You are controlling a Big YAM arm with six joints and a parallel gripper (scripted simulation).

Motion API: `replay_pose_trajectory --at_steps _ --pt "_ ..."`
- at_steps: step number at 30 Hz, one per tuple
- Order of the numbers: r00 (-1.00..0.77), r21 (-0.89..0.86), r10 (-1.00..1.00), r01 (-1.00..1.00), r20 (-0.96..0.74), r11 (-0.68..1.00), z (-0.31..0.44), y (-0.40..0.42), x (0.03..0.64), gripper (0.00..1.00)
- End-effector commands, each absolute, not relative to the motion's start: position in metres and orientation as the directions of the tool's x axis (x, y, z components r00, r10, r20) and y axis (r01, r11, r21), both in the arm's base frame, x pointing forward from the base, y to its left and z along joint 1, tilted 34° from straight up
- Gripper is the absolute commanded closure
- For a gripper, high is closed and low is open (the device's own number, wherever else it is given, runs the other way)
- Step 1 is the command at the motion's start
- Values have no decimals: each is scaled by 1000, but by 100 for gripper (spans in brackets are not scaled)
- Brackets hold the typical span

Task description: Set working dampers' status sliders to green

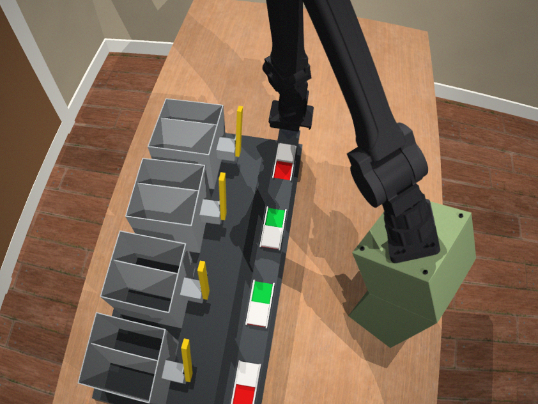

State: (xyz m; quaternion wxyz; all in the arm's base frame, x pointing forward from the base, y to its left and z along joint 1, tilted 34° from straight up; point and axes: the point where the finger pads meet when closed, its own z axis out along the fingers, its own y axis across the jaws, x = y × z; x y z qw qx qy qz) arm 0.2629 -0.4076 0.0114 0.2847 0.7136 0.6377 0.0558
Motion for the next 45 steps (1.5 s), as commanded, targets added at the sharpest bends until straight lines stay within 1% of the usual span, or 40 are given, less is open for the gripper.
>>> replay_pose_trajectory --at_steps 1,45 --pt "188 485 937 874 -295 -23 9 -419 271 100" --pt "186 485 937 874 -295 -21 4 -420 274 100"
